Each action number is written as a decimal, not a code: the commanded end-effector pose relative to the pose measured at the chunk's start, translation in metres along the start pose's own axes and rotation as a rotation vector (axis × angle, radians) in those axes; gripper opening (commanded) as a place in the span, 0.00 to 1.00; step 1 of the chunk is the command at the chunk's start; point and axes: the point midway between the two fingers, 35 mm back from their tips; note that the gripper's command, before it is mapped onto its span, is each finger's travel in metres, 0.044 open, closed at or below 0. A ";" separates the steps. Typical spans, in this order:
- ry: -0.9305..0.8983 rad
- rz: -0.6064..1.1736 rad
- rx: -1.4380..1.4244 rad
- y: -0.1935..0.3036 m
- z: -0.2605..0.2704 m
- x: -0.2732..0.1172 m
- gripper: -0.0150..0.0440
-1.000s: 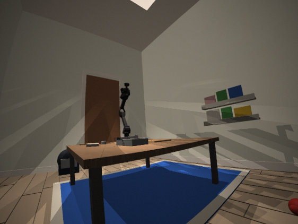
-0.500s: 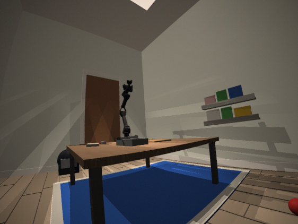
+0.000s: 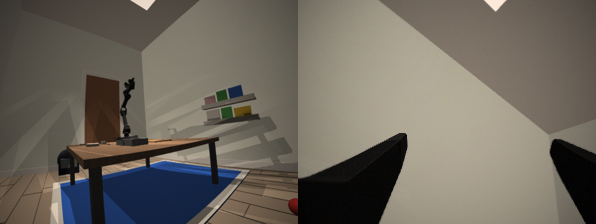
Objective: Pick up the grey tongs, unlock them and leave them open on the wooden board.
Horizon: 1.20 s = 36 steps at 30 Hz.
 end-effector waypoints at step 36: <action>1.897 0.397 0.494 0.207 -0.335 -0.414 1.00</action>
Point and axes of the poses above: the point midway between the two fingers, 35 mm back from their tips, its own x axis out along the fingers, its own z axis across the jaws, y = z × x, and after that the axes turned 12 degrees about x, right-handed
